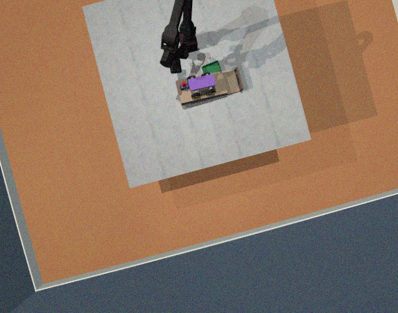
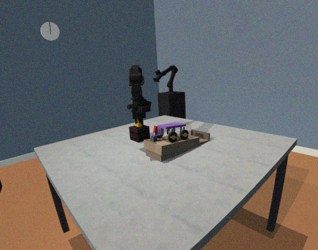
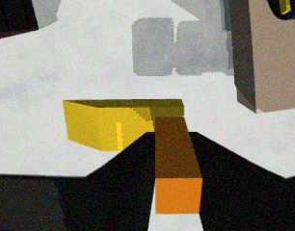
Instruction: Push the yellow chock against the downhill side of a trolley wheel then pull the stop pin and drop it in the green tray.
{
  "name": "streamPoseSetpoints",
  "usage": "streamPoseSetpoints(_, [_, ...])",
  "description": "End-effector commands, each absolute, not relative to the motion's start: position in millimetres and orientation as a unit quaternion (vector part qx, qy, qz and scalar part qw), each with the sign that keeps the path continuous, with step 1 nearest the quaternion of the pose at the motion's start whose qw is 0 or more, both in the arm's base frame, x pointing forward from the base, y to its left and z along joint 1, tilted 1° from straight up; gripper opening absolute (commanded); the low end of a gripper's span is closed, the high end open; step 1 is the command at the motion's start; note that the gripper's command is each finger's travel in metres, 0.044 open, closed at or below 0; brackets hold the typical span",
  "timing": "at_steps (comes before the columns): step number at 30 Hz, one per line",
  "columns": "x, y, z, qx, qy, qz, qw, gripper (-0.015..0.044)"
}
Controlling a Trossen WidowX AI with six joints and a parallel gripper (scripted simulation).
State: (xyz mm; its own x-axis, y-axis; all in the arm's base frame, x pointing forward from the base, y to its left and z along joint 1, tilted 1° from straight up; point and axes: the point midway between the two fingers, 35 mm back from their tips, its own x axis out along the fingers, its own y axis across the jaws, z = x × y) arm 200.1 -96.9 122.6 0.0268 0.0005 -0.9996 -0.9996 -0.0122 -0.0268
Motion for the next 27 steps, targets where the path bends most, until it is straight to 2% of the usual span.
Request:
streamPoseSetpoints(1, [200,-96,123,-0.539,0.457,0.527,0.472,0.0000])
streamPoseSetpoints(11, [201,-92,122,-0.541,0.455,0.529,0.470,0.0000])
streamPoseSetpoints(27, [205,-38,117,-0.542,0.451,0.532,0.469,0.0000])
